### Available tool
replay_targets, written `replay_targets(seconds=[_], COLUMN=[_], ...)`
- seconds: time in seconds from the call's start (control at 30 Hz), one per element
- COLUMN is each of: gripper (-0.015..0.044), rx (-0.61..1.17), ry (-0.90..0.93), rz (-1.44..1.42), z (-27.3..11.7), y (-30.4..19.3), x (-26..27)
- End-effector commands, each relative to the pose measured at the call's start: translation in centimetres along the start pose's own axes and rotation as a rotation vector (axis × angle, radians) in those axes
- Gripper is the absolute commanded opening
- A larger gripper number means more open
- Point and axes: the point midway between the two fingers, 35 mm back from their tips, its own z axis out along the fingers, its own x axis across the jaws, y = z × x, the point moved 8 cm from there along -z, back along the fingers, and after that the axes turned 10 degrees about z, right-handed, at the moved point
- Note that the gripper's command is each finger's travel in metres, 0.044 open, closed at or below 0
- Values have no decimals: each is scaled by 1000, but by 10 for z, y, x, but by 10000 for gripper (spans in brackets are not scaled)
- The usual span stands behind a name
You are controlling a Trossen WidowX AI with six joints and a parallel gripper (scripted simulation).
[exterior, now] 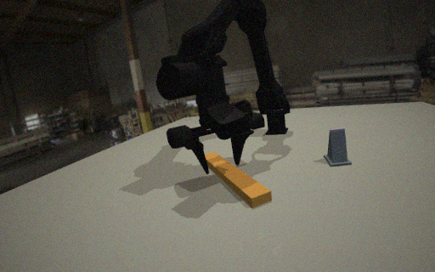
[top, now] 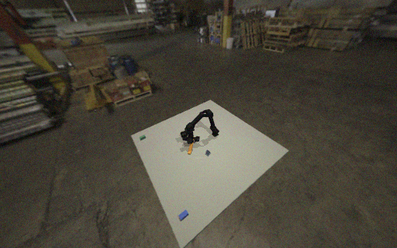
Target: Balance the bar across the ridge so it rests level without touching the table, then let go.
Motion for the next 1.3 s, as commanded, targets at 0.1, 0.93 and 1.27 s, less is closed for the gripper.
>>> replay_targets(seconds=[0.1, 0.93, 1.27], gripper=[184, 0, 0], rx=[0, -2, -3], ry=[0, 1, 2], rz=[0, 0, 0], z=[0, -36, -62], y=[0, 4, 4], x=[0, -4, -5])
